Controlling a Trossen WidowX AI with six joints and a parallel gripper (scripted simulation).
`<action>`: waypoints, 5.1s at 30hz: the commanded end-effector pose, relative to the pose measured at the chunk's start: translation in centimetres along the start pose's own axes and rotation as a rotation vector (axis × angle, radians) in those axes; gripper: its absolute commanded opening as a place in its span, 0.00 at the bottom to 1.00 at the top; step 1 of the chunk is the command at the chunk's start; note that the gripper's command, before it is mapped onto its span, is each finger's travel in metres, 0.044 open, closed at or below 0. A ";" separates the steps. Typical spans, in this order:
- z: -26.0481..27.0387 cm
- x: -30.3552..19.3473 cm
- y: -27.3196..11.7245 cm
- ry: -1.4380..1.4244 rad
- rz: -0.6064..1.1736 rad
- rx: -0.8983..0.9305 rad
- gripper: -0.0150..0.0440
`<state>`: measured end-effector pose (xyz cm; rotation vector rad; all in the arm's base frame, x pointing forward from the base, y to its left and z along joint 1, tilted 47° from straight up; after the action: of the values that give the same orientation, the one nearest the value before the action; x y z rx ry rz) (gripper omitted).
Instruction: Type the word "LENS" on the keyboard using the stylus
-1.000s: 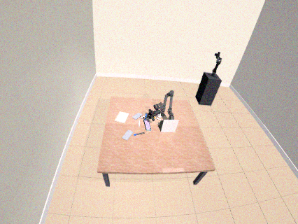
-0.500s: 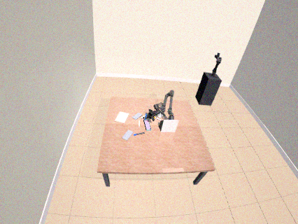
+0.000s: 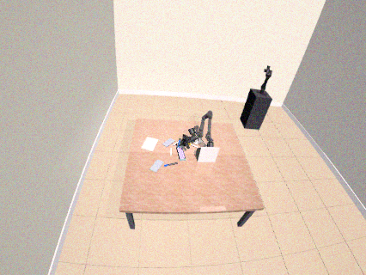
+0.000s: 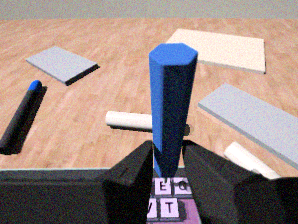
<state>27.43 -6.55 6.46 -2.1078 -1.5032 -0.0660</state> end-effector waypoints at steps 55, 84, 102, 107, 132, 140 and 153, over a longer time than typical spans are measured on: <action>-0.4 2.2 -1.3 -0.005 -0.004 0.008 0.39; 8.4 6.7 -1.5 -0.263 -0.123 0.447 0.25; 8.8 5.1 -0.7 -0.264 -0.123 0.446 0.25; 9.1 4.1 -0.1 -0.265 -0.122 0.446 0.25; 9.4 3.7 0.2 -0.265 -0.122 0.447 0.39; 9.4 3.7 0.2 -0.265 -0.122 0.447 0.39; 9.4 3.7 0.2 -0.265 -0.122 0.447 0.39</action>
<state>26.47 0.83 -0.31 -1.7149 -1.6103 0.4793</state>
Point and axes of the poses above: the point midway between the two fingers, 35 mm back from their tips, its own y axis out along the fingers, its own z axis across the jaws, x = y × z, the point moved 3 cm from there along -y, back along the fingers, and after that the axes turned 15 degrees about -y, right-handed, at the moved point
